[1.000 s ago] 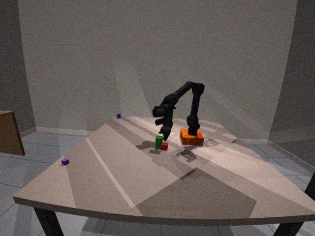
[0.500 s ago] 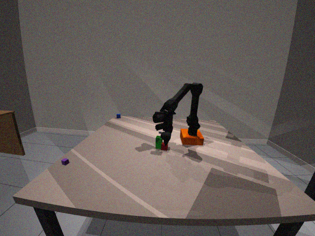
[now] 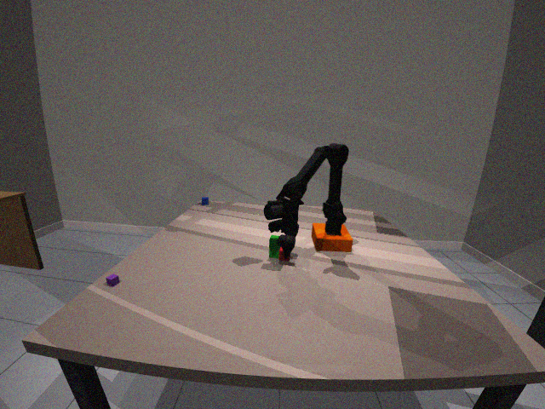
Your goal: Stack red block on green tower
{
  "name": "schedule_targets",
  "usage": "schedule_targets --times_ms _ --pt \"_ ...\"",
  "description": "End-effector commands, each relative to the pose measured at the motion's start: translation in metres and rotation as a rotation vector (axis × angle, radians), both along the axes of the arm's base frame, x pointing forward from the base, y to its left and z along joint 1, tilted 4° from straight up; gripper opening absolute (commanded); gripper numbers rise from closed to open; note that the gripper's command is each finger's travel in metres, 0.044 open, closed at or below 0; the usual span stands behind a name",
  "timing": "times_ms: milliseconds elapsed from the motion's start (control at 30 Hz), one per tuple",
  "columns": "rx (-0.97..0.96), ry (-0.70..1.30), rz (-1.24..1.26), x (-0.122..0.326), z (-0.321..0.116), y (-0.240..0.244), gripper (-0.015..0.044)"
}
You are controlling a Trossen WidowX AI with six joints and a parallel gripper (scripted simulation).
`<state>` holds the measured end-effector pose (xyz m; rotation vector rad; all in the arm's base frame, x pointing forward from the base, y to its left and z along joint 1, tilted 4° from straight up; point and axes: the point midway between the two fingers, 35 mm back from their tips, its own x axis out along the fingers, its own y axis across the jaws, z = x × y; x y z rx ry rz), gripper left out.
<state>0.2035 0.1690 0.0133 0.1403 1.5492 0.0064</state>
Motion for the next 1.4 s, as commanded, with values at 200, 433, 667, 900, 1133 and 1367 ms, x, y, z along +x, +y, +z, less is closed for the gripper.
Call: schedule_targets --times_ms 200,433,667,900,1133,1367 --pt "-0.001 0.01 -0.005 -0.002 -0.018 0.001 0.044" --pt "-0.001 0.01 -0.005 -0.003 -0.02 0.001 0.044" --pt "-0.001 0.01 -0.005 -0.003 -0.02 0.001 0.044" --pt "-0.001 0.01 -0.005 -0.003 -0.02 0.001 0.0361" --pt "-0.001 0.01 -0.005 -0.003 -0.02 0.001 0.0177" --pt "-0.001 0.01 -0.005 -0.003 -0.02 0.001 0.0131"
